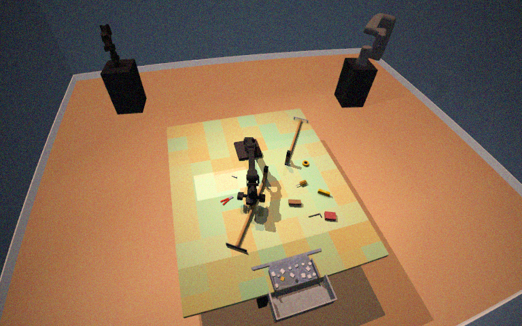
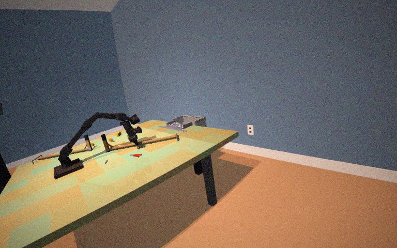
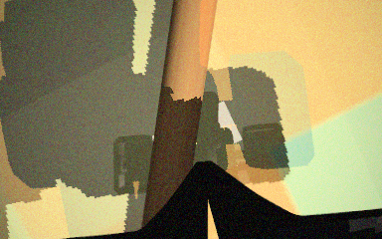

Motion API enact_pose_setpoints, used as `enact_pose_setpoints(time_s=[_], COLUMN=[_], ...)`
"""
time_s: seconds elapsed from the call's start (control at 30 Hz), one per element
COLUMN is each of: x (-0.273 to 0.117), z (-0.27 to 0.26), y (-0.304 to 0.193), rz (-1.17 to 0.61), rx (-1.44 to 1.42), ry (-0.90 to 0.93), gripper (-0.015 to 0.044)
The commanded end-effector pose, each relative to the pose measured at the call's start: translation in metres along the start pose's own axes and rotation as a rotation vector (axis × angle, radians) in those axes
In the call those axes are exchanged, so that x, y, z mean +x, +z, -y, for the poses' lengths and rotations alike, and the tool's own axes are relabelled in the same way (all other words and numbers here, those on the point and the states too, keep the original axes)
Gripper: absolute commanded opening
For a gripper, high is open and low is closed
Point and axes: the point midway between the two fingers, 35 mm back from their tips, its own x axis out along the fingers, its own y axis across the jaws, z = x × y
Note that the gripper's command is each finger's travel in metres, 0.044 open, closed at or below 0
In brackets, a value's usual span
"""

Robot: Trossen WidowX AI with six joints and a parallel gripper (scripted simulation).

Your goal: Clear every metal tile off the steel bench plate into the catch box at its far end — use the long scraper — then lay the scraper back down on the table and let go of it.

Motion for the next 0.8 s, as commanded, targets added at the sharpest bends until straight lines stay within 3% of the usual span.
enact_pose_setpoints(time_s=[0.0,0.77], x=[0.002,0.004], z=[-0.008,-0.030], y=[0.001,0.006], rz=[0.001,0.011], rx=[-0.003,-0.001], ry=[0.001,0.006], gripper=[0.0000,0.0000])
